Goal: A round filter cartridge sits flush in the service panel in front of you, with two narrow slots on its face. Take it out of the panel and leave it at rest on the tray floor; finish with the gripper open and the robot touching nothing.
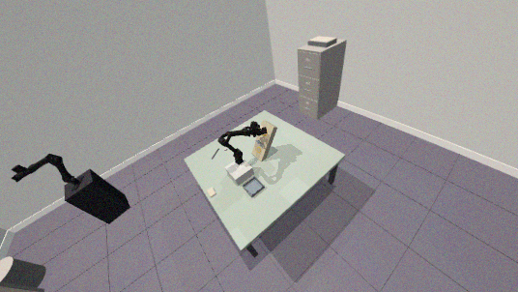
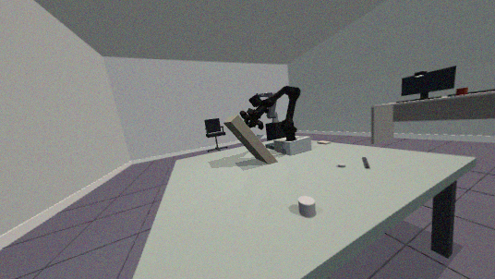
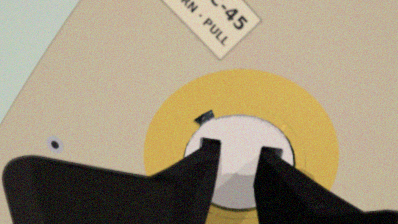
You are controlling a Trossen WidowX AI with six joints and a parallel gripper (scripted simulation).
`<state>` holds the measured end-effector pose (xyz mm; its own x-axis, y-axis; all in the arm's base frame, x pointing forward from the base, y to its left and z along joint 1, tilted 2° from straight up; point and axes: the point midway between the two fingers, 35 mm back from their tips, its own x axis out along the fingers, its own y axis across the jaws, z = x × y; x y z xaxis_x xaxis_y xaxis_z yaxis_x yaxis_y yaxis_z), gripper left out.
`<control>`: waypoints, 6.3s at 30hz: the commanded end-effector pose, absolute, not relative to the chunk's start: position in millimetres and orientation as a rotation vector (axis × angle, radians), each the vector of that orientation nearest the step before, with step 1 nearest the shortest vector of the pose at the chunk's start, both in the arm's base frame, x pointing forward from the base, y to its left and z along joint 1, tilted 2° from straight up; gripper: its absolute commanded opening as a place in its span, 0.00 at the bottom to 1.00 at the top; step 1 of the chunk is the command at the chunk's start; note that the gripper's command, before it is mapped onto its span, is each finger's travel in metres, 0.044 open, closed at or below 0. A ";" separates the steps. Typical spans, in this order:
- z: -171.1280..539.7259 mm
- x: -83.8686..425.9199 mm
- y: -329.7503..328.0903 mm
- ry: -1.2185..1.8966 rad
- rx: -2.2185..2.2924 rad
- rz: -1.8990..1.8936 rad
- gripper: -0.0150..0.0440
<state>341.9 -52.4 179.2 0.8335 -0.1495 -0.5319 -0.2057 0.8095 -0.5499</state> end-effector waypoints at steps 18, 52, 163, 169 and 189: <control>178.2 345.7 -53.0 0.553 0.078 -0.181 0.25; 218.0 281.1 -41.4 0.542 0.237 -0.226 0.25; 123.0 270.4 -43.2 0.995 0.063 -0.161 0.77; 126.6 270.9 -43.9 0.989 0.064 -0.167 0.70; 137.2 277.7 -44.6 0.989 0.064 -0.166 0.25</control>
<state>271.8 -43.7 127.9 0.5301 -0.1086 -0.8410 0.1680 0.9856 -0.0213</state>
